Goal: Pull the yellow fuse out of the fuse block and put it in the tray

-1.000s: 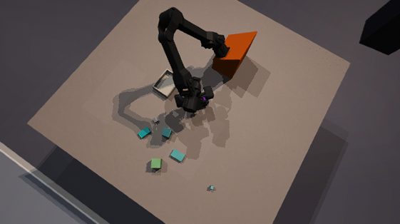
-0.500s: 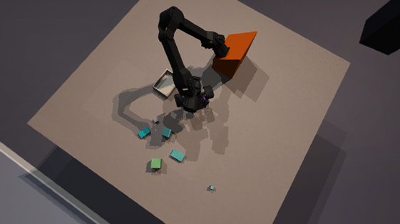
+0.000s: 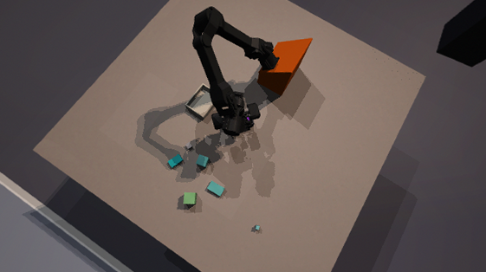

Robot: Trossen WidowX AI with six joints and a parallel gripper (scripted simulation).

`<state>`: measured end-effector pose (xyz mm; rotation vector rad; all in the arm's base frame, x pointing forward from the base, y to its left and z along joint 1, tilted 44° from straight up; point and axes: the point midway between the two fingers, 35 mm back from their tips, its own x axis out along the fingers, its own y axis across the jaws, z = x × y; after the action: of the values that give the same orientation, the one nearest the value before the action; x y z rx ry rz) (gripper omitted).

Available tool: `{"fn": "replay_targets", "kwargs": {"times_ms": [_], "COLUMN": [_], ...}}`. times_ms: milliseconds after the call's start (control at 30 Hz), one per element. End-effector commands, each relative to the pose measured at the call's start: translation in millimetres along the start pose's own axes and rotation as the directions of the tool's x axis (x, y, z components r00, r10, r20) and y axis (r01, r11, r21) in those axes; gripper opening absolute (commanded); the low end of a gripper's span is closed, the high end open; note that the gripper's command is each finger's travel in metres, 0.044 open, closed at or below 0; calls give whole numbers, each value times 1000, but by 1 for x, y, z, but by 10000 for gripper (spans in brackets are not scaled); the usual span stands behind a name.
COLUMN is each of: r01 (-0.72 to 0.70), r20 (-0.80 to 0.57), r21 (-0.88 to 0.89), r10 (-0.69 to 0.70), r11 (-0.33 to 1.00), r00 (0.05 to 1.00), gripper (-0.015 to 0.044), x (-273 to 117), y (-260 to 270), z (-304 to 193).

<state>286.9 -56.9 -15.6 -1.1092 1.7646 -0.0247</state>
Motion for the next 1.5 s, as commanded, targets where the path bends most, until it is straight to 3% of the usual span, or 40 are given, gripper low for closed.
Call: {"fn": "replay_targets", "kwargs": {"times_ms": [0,1467], "r01": [-3,-3], "r20": [2,1], "r21": [5,3], "r10": [3,3], "r11": [1000,1000], "r00": [1000,1000], "gripper": [0,0], "x": [-2,-39], "y": [0,0], "z": [0,0]}}
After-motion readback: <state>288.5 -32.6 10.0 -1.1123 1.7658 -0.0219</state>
